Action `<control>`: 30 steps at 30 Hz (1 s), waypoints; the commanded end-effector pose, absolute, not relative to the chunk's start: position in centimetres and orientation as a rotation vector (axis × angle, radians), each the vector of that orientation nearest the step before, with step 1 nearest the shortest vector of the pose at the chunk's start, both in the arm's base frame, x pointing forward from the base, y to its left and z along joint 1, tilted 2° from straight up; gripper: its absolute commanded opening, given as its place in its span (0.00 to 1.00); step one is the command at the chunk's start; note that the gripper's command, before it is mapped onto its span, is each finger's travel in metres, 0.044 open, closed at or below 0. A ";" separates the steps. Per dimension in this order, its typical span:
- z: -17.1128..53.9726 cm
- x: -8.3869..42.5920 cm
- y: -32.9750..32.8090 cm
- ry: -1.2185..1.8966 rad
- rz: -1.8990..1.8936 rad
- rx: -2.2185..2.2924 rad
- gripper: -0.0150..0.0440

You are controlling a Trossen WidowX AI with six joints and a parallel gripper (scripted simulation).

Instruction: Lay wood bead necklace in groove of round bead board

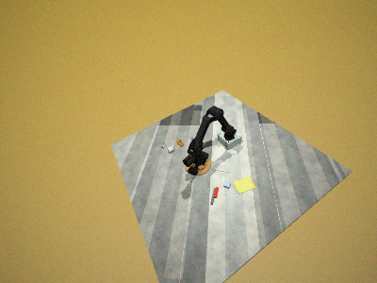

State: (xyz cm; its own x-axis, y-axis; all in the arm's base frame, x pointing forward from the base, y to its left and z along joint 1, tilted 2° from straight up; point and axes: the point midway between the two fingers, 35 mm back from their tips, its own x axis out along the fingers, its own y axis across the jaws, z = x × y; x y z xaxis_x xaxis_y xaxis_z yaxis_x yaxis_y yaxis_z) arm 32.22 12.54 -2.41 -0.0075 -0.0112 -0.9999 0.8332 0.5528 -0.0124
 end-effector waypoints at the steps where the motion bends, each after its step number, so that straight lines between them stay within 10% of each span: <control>1: -2.4 32.2 12.5 1.430 -0.783 0.760 1.00; 14: 0.9 32.6 11.5 1.344 -0.977 0.953 0.47; 30: -0.8 32.8 11.6 1.343 -0.965 0.954 0.46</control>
